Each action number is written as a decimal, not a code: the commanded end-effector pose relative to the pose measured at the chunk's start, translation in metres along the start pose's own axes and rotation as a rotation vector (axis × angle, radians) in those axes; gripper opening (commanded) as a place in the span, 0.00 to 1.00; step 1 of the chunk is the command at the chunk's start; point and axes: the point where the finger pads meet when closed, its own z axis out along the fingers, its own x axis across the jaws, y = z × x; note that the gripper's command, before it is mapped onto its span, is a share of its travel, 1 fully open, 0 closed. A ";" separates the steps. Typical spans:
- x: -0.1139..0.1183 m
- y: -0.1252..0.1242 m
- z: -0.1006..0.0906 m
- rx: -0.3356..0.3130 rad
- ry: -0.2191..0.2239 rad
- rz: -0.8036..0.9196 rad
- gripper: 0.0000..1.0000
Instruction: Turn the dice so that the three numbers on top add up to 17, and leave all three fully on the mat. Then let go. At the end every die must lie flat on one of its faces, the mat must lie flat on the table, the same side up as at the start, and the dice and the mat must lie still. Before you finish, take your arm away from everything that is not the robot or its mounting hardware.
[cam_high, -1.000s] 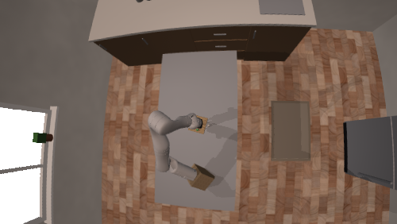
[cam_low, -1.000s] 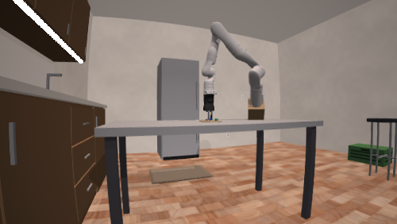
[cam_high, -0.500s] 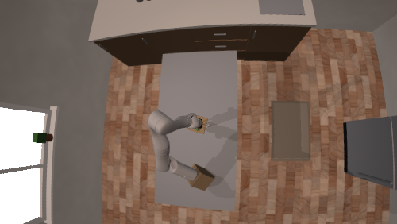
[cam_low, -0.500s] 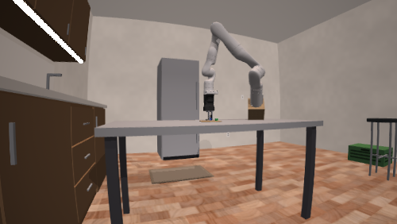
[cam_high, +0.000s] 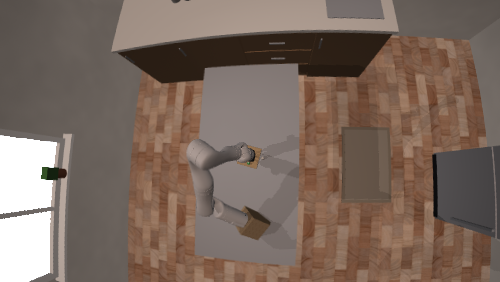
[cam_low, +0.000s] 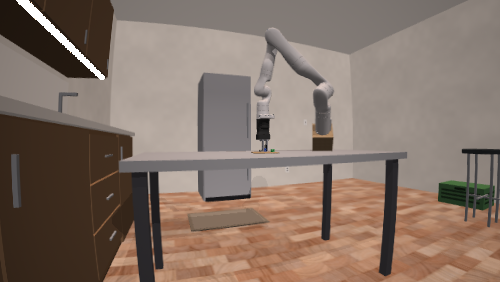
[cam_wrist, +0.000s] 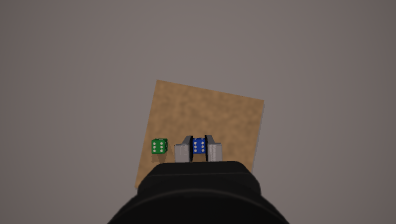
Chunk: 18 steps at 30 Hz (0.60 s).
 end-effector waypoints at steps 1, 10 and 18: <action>0.000 0.000 0.000 -0.001 0.001 0.000 0.34; 0.000 0.000 0.001 -0.001 0.001 0.000 0.34; 0.000 0.000 0.003 -0.001 0.001 0.000 0.34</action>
